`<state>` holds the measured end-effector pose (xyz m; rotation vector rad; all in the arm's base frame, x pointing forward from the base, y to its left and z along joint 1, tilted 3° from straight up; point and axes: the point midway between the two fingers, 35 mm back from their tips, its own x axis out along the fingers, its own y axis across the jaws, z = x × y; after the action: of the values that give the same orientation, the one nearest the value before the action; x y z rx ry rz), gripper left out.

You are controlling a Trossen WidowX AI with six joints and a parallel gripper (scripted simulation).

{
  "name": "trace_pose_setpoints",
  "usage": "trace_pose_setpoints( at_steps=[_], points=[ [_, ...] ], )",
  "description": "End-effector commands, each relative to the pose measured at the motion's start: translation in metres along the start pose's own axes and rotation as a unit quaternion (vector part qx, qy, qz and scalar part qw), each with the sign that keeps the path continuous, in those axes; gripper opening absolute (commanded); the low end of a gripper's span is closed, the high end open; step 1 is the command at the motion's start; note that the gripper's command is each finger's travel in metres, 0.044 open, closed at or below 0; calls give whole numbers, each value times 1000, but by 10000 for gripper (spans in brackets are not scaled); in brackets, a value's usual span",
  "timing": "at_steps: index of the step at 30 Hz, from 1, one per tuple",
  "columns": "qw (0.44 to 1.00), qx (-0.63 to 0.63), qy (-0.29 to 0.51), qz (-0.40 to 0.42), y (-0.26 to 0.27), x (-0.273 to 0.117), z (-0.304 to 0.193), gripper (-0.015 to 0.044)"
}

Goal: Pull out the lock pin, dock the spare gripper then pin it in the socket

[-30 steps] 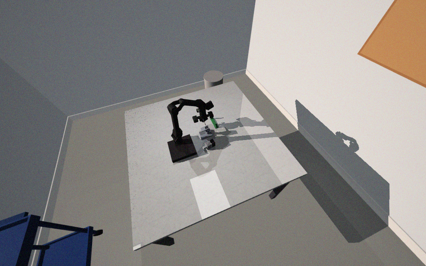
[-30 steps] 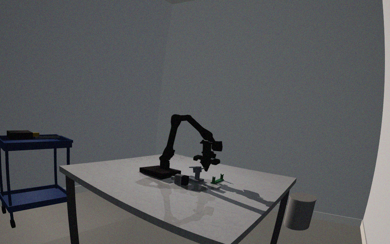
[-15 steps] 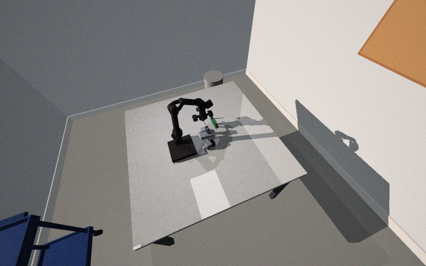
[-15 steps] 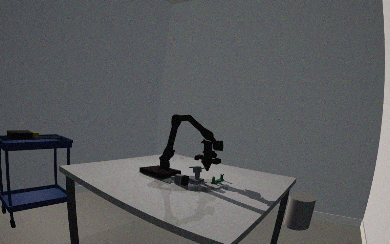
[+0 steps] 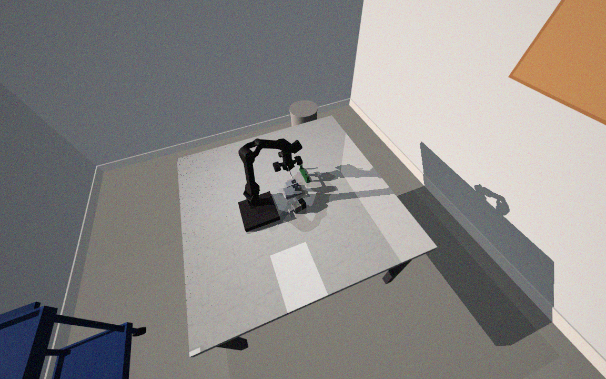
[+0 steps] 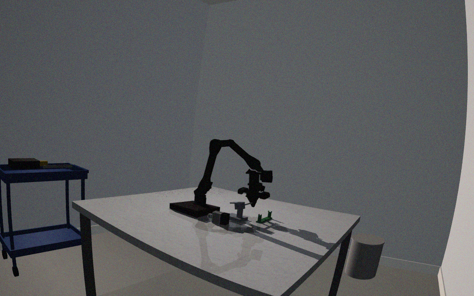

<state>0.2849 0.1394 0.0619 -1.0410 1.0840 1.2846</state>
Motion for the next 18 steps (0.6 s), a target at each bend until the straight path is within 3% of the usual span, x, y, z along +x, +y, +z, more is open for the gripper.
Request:
trace_pose_setpoints(
  at_steps=[1,18],
  points=[
    [1000,2,1,-1,-1,0,3,0],
    [1000,2,2,3,-1,-1,21,0]
  ],
)
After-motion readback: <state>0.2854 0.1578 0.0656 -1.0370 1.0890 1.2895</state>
